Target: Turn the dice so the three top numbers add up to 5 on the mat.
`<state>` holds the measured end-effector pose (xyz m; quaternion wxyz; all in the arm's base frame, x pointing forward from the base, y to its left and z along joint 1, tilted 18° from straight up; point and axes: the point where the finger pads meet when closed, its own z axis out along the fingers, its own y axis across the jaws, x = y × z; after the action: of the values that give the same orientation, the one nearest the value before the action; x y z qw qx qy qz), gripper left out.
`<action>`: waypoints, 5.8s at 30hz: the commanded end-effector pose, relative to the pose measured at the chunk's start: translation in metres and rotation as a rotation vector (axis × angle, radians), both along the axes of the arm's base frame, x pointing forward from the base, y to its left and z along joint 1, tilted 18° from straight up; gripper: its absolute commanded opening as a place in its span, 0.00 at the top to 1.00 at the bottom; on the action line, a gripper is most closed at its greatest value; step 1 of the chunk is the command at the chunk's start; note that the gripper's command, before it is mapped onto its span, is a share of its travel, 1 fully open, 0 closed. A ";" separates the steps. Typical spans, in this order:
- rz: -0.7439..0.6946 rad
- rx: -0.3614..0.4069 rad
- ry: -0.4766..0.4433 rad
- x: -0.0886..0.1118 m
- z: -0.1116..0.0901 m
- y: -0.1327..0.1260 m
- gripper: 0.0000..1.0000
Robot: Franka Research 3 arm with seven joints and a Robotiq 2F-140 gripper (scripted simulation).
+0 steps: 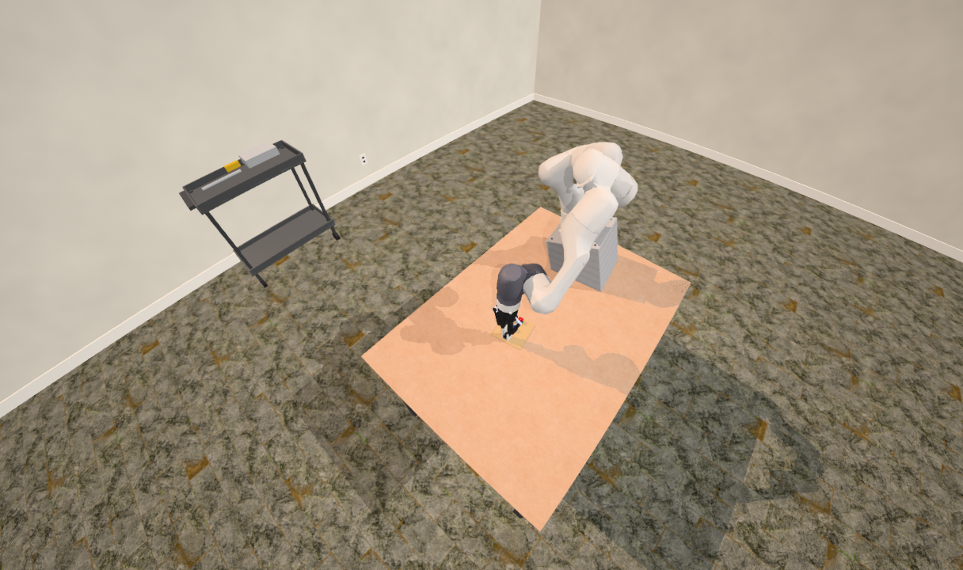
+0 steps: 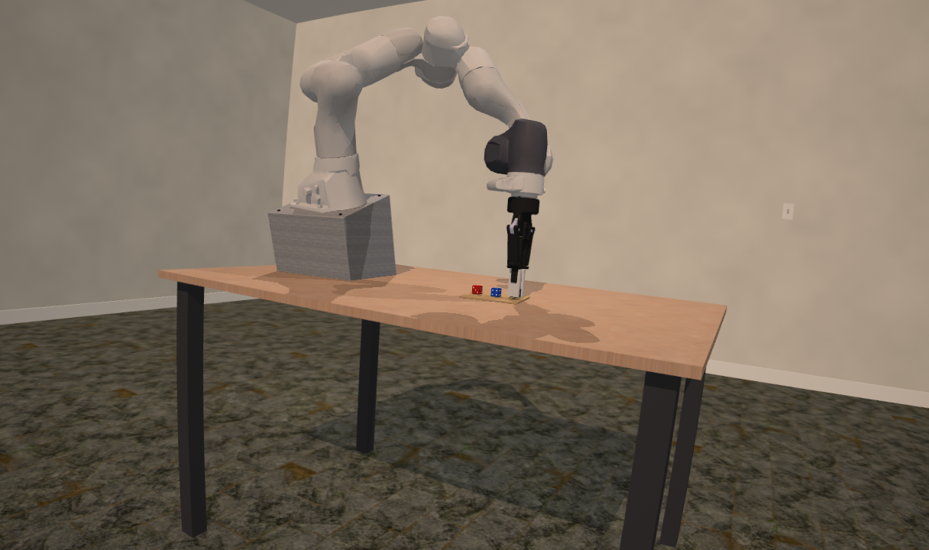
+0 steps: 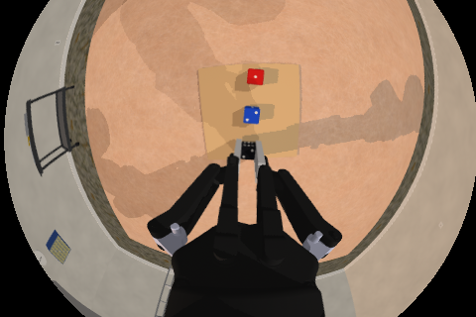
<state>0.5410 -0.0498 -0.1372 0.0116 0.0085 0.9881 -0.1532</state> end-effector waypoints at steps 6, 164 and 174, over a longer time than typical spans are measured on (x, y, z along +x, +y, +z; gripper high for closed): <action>0.011 -0.001 -0.002 0.002 0.000 0.000 0.91; 0.011 -0.001 -0.002 -0.001 0.082 0.026 0.00; 0.011 -0.001 -0.002 -0.001 0.083 0.026 0.00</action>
<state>0.5411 -0.0239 -0.0557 0.0145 0.0010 0.9881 -0.1534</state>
